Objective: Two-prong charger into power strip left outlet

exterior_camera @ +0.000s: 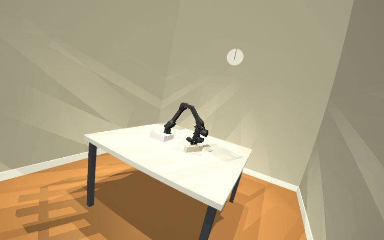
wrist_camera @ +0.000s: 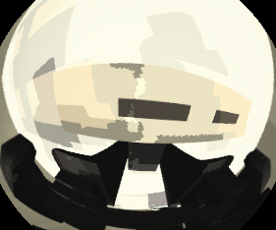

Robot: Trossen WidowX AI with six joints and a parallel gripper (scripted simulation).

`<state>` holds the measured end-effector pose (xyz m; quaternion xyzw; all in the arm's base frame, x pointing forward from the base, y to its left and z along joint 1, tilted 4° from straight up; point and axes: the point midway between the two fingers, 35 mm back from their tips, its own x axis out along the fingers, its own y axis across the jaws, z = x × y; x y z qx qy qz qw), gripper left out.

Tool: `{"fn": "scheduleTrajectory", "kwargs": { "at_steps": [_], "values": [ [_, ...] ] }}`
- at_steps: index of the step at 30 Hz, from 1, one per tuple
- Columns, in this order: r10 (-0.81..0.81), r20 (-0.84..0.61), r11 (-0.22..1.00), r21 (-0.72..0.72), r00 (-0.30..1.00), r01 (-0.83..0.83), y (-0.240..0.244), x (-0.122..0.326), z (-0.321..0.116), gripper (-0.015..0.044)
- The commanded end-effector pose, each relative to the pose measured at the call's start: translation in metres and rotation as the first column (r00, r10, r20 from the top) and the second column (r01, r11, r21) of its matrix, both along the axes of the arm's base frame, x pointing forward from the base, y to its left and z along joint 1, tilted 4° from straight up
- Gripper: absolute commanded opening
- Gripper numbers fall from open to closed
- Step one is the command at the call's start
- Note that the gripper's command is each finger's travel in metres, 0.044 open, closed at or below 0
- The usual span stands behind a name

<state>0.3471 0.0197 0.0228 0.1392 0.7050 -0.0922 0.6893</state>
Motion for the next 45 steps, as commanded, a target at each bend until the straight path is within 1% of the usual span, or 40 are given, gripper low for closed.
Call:
{"fn": "scheduleTrajectory", "kwargs": {
  "at_steps": [1,33,34,43,45],
  "values": [
    [-0.003,0.036,1.0,-0.004,0.999,0.003,-0.0013,0.008,0.0013,0.0],
    [-0.003,0.036,1.0,-0.004,0.999,0.003,-0.0013,0.0078,-0.0007,0.0],
    [0.0,0.003,1.0,0.0,1.0,0.0,0.0,-0.0002,-0.0012,0.0],
    [0.0,0.003,1.0,0.0,1.0,0.0,0.0,-0.0002,-0.0012,0.0],
    [0.0,0.003,1.0,0.0,1.0,0.0,0.0,-0.0002,-0.0012,0.0053]
  ]
}}
